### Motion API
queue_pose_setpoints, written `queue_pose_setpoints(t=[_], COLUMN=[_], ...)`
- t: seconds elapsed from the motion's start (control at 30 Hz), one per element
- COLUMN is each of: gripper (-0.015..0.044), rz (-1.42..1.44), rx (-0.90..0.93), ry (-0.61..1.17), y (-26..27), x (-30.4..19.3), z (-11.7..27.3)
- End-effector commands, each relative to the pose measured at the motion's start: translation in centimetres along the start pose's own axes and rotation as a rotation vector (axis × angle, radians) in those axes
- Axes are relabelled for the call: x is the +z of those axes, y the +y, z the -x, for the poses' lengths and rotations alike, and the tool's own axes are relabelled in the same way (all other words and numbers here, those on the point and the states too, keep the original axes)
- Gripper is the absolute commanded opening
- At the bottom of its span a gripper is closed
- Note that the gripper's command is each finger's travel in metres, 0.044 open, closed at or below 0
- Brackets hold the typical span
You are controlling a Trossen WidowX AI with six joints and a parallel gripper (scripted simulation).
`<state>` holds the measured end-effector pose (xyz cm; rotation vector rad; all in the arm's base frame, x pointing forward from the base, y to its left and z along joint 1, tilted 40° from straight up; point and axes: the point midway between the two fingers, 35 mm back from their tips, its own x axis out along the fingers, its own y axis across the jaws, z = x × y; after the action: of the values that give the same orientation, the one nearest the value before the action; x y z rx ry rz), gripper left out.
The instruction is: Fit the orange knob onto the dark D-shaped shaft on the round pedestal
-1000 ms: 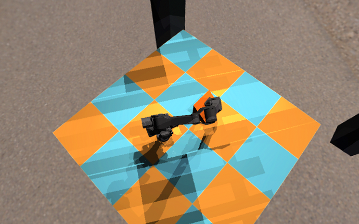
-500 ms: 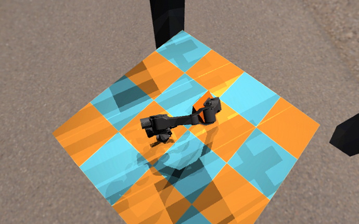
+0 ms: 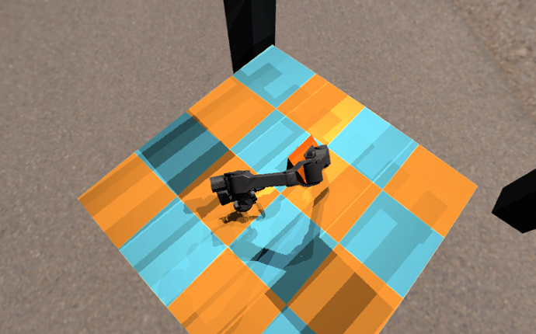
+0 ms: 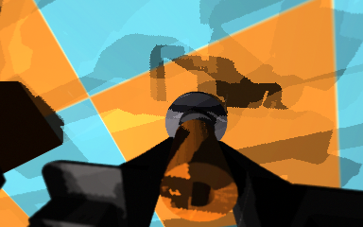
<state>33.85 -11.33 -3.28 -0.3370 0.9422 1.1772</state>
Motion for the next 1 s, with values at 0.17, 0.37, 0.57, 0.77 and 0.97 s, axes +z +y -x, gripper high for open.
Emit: queue_pose_setpoints(t=[0.17, 0.37, 0.57, 0.77, 0.97], gripper=[0.0, 0.0, 0.0, 0.0, 0.0], rz=[0.0, 0.0, 0.0, 0.0, 0.012], rx=[-0.006, -0.006, -0.006, -0.006, -0.006], ry=[-0.001, -0.001, -0.001, -0.001, -0.001], y=[-0.01, 0.04, 0.04, 0.04, 0.04], x=[-0.15, -0.07, -0.07, -0.07, -0.07], z=[-0.22, -0.25, -0.26, -0.26, -0.29])
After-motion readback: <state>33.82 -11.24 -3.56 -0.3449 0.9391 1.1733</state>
